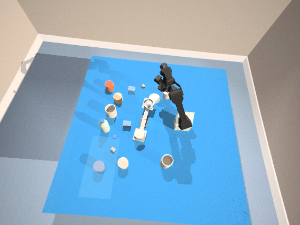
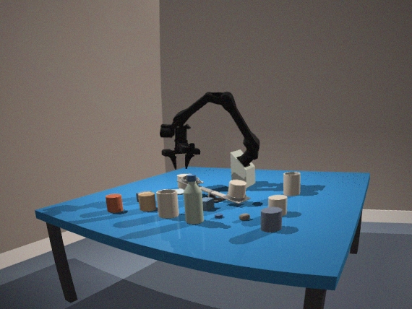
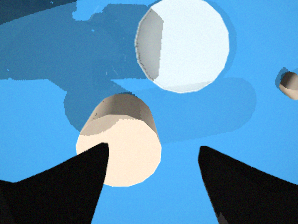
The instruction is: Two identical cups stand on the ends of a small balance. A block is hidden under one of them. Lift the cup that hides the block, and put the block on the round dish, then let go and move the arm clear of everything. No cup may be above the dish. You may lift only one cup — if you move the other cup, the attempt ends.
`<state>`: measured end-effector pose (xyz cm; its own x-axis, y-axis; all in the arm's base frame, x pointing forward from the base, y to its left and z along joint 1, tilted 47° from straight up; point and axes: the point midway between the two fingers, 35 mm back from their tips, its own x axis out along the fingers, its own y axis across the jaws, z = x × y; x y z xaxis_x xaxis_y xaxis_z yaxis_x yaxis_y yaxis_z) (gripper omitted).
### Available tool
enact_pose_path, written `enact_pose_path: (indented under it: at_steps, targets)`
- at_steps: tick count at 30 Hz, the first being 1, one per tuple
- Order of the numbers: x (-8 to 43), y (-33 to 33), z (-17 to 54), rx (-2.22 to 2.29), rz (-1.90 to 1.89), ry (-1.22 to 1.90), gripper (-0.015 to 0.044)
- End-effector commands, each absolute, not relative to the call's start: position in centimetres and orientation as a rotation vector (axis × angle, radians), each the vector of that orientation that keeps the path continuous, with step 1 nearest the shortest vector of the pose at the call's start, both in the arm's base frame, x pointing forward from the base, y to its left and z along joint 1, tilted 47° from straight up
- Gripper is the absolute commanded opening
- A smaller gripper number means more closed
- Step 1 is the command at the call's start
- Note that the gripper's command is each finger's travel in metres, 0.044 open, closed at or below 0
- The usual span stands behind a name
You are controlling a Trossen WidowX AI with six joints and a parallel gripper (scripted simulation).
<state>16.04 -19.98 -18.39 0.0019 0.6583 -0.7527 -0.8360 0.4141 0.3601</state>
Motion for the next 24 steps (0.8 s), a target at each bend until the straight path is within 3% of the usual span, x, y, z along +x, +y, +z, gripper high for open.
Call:
enact_pose_path:
  at_steps: [1, 24]
  targets:
    - [16.9, -19.8, -17.6, -0.107, 1.110, 1.106, 0.0260]
    - [21.1, -18.0, -14.0, 0.525, 0.624, 1.463, 0.0260]
